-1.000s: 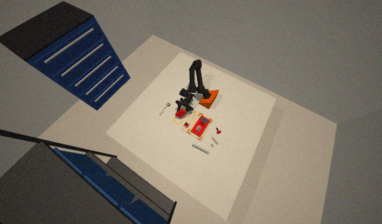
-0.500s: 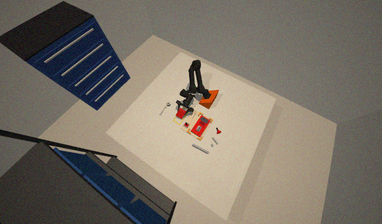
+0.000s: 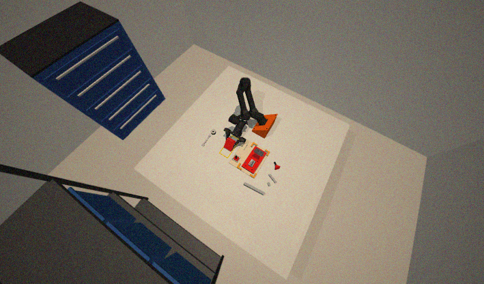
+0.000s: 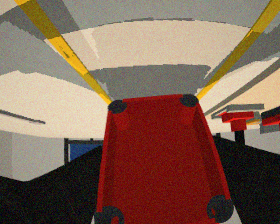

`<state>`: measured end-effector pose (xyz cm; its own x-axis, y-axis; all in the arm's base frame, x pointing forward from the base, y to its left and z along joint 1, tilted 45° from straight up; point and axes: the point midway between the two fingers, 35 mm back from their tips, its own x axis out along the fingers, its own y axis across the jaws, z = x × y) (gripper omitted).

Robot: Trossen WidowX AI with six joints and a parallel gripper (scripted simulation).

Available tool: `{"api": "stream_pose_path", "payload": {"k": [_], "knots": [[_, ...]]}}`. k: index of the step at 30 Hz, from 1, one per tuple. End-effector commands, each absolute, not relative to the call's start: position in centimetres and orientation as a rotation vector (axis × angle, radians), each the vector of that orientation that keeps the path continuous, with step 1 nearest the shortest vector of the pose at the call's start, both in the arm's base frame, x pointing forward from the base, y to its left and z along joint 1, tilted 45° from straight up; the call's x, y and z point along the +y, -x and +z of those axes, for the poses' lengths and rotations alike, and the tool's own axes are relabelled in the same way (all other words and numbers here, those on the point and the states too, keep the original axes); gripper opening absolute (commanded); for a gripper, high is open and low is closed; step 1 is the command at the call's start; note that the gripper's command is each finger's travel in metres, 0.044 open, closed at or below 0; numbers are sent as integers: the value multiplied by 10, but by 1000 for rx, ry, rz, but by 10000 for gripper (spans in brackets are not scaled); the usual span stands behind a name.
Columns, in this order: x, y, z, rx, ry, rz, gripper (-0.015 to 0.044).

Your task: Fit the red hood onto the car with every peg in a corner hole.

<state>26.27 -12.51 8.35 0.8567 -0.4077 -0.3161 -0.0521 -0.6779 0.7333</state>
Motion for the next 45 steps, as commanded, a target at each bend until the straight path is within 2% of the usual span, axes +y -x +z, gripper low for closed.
{"api": "stream_pose_path", "payload": {"k": [1, 2, 19, 32, 44, 45], "knots": [[-126, -262, 83, -336, -2250, -613, 0], [-125, -263, 84, -334, -2244, -611, 0], [-125, -263, 84, -332, -2260, -599, 440], [-88, -252, 117, -335, -2287, -625, 440], [-56, -195, 144, -350, -2304, -628, 440], [-60, -214, 139, -337, -2296, -632, 440]]}}
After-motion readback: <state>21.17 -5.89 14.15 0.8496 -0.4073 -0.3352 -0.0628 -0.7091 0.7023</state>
